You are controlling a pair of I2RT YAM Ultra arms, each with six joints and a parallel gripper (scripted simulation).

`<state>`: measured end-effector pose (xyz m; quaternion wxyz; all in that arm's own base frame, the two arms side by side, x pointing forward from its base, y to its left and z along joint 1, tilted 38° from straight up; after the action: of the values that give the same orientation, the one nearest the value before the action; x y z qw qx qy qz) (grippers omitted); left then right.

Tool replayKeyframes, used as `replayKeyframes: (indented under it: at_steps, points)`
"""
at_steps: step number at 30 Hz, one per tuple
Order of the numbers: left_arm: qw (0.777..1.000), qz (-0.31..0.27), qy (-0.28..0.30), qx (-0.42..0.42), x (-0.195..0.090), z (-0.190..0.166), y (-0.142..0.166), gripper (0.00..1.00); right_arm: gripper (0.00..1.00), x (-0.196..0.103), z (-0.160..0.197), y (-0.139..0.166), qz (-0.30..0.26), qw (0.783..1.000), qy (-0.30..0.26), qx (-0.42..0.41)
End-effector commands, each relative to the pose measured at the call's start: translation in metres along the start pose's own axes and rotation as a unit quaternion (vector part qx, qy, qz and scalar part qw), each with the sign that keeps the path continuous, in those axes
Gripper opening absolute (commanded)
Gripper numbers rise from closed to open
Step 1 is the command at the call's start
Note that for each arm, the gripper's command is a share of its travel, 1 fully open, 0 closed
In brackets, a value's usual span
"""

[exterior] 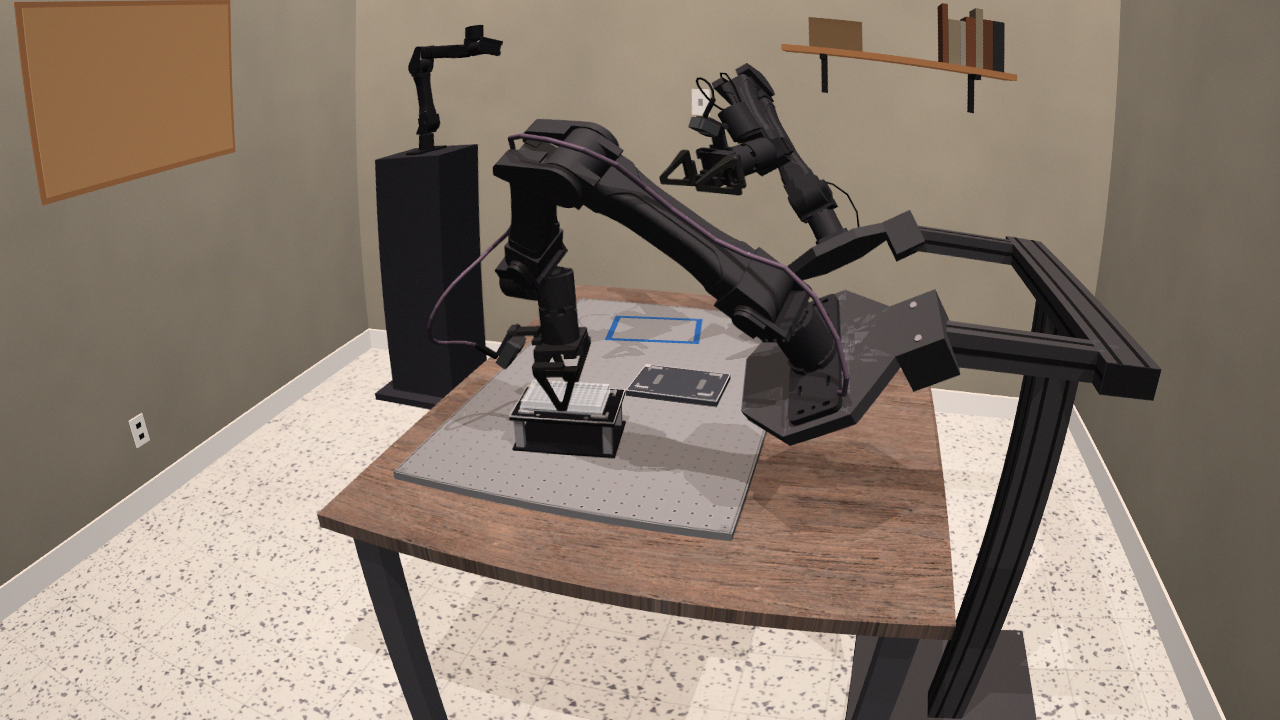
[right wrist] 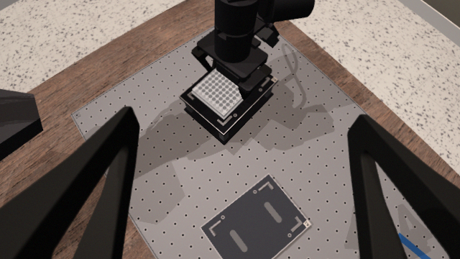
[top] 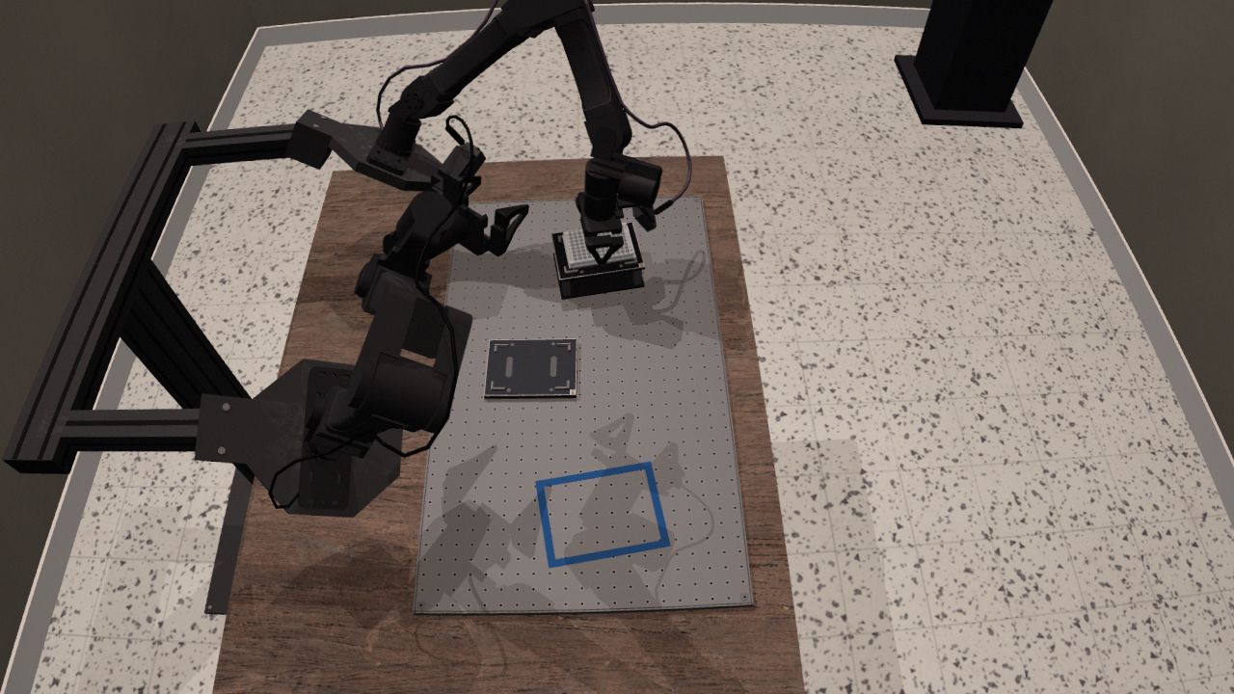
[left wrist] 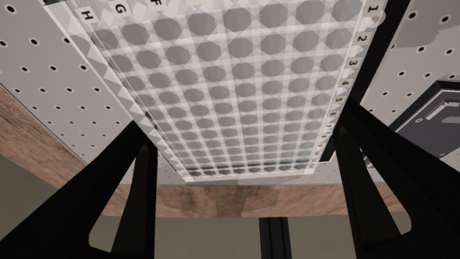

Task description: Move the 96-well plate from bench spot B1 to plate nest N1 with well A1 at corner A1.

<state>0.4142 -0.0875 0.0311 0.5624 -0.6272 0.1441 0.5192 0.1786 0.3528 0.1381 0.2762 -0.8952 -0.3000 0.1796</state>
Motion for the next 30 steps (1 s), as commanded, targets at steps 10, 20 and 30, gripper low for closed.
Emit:
replayKeyframes:
  at_steps: [10, 20, 30]
  points:
    - [1.000, -0.005, 0.009, 0.003, -0.0191, -0.0054, -0.0032, 0.81, 1.00, -0.0012, -0.0006, -0.0074, -0.012, 1.000, 0.002, 0.005]
    - [1.000, -0.004, 0.009, 0.001, -0.0192, -0.0053, -0.0029, 0.81, 1.00, -0.0012, -0.0006, -0.0074, -0.012, 1.000, 0.002, 0.005]
    - [1.000, -0.002, 0.016, 0.001, -0.0257, -0.0092, -0.0010, 0.81, 1.00, -0.0012, -0.0006, -0.0074, -0.012, 1.000, 0.002, 0.005]
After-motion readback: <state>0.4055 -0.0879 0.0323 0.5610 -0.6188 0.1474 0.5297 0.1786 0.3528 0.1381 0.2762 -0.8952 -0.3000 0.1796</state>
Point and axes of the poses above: on each arm, the point where the finger pads meet when closed, its own x axis out along the fingers, its own z axis across the jaws, y = z × x, the point moved 1 cm from there along -x, back along the fingers, and after that the axes turned 15 degrees about -x, right-handed, at the moved point
